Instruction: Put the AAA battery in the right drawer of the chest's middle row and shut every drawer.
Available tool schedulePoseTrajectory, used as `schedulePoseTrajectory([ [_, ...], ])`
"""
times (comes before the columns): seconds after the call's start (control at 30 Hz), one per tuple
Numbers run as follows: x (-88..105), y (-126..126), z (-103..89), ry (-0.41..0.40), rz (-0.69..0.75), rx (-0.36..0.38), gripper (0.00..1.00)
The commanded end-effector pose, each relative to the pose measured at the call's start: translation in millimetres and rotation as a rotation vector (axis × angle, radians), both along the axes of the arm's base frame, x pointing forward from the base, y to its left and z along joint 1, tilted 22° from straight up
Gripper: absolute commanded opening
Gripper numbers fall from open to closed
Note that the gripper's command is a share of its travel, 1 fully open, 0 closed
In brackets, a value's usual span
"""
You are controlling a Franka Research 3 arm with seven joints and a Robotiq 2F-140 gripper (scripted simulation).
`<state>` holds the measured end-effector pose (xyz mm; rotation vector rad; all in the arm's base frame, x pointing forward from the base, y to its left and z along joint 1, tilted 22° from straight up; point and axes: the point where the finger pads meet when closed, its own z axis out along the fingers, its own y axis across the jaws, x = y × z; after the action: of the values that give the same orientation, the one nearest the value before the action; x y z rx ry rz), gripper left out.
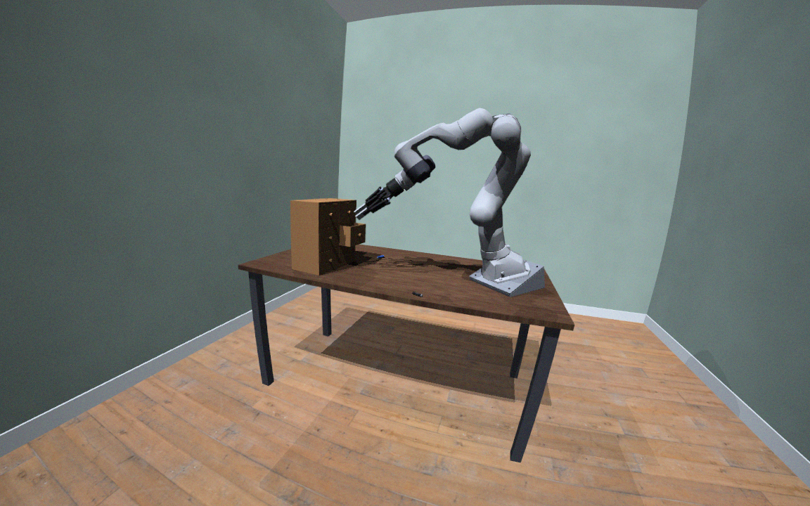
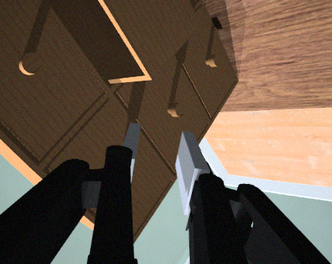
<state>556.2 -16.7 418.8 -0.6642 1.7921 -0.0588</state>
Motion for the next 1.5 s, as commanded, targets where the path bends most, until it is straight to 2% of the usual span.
schedulePoseTrajectory([
  [0.0,0.8,10.0,9.7,-0.058,0.101,-0.13,0.28],
  [0.17,0.4,14.9,15.0,-0.079,0.149,-0.189,0.28],
  [0.3,-1.0,21.3,21.0,-0.106,0.213,-0.268,0.28],
  [0.37,-1.0,21.3,21.0,-0.106,0.213,-0.268,0.28],
  [0.7,-7.4,34.5,29.7,-0.159,0.357,-0.445,0.28],
  [0.73,-7.4,34.5,29.7,-0.159,0.357,-0.445,0.28],
  [0.87,-11.6,39.6,31.5,-0.18,0.421,-0.522,0.28],
  [0.93,-11.6,39.6,31.5,-0.18,0.421,-0.522,0.28],
  [1.27,-24.9,48.8,30.7,-0.222,0.579,-0.708,0.28],
  [1.47,-31.2,50.9,28.6,-0.235,0.642,-0.779,0.28],
])
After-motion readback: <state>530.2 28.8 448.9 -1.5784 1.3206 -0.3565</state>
